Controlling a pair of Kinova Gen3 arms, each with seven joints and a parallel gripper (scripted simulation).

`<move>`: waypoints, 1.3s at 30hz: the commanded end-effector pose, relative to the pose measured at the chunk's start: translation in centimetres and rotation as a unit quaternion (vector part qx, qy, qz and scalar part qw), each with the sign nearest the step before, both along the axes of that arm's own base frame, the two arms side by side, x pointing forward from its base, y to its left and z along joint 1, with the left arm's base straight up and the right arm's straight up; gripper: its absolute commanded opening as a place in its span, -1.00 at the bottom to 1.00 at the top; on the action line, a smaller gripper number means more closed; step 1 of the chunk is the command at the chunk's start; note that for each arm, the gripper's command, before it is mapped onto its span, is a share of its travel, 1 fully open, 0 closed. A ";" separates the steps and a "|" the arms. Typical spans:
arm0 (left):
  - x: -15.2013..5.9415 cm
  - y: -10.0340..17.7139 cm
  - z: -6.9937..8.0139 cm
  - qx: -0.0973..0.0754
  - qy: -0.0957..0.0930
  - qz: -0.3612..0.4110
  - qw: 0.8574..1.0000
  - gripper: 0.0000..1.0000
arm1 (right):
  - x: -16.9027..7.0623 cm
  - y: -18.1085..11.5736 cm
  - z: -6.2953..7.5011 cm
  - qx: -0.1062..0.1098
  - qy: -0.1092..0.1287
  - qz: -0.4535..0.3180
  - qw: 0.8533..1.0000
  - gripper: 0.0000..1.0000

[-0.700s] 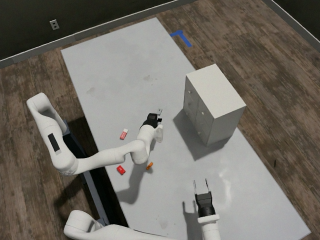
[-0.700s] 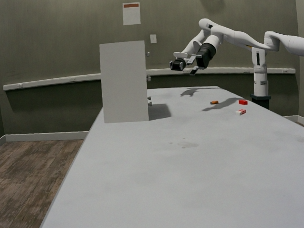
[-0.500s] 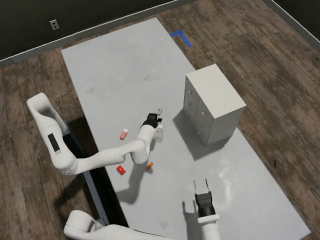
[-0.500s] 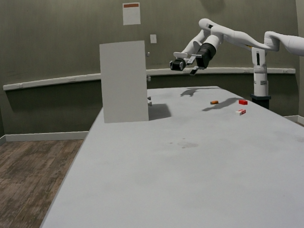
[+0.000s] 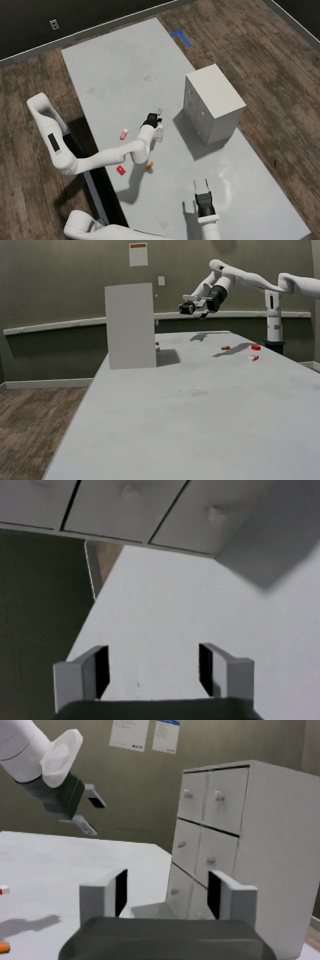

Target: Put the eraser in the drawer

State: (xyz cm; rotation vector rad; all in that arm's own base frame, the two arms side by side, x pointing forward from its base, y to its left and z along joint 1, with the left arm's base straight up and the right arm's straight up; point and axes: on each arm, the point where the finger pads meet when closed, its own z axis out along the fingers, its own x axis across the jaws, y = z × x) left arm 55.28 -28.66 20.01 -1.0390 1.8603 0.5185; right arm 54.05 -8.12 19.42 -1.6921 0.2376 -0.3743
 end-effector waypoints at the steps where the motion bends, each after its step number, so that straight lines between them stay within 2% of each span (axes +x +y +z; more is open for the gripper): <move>1: 0.1 0.2 0.1 -0.001 -0.001 0.002 1.000 1.00 | 0.0 0.0 0.1 0.000 -0.001 0.000 1.000 1.00; 6: 1.0 1.9 0.1 -0.001 -0.001 0.017 1.000 1.00 | 0.0 0.0 0.1 0.000 -0.001 0.000 1.000 1.00; 11: 2.7 5.9 0.1 -0.001 -0.001 0.052 0.999 1.00 | 0.0 0.0 0.1 0.000 -0.001 0.000 1.000 1.00; 13: 2.7 5.9 0.1 -0.001 -0.001 0.052 0.999 1.00 | 0.0 0.0 0.1 0.000 -0.001 0.000 1.000 1.00; 16: 4.0 9.6 0.1 -0.001 -0.001 0.084 0.996 1.00 | 0.0 0.0 0.1 0.000 -0.001 0.000 1.000 1.00; 20: 5.7 16.2 0.1 -0.001 -0.001 0.138 0.990 1.00 | 0.0 0.0 0.1 0.000 -0.001 0.000 1.000 1.00; 25: 6.6 23.3 0.2 0.000 -0.001 0.209 0.978 1.00 | 0.0 0.0 0.1 0.000 -0.001 0.000 1.000 1.00; 28: 6.7 27.5 0.2 0.000 -0.001 0.244 0.970 1.00 | 0.0 0.0 0.1 0.000 -0.001 0.000 1.000 1.00; 30: 6.7 27.5 0.2 0.000 -0.001 0.244 0.970 1.00 | 0.0 0.0 0.1 0.000 -0.001 0.000 1.000 1.00; 31: 6.9 31.6 0.2 0.000 -0.001 0.263 0.965 1.00 | 0.0 0.0 0.1 0.000 -0.001 0.000 1.000 1.00; 39: 5.1 42.3 0.2 0.000 -0.001 0.361 0.933 1.00 | 0.0 0.0 0.1 0.000 -0.001 0.000 1.000 1.00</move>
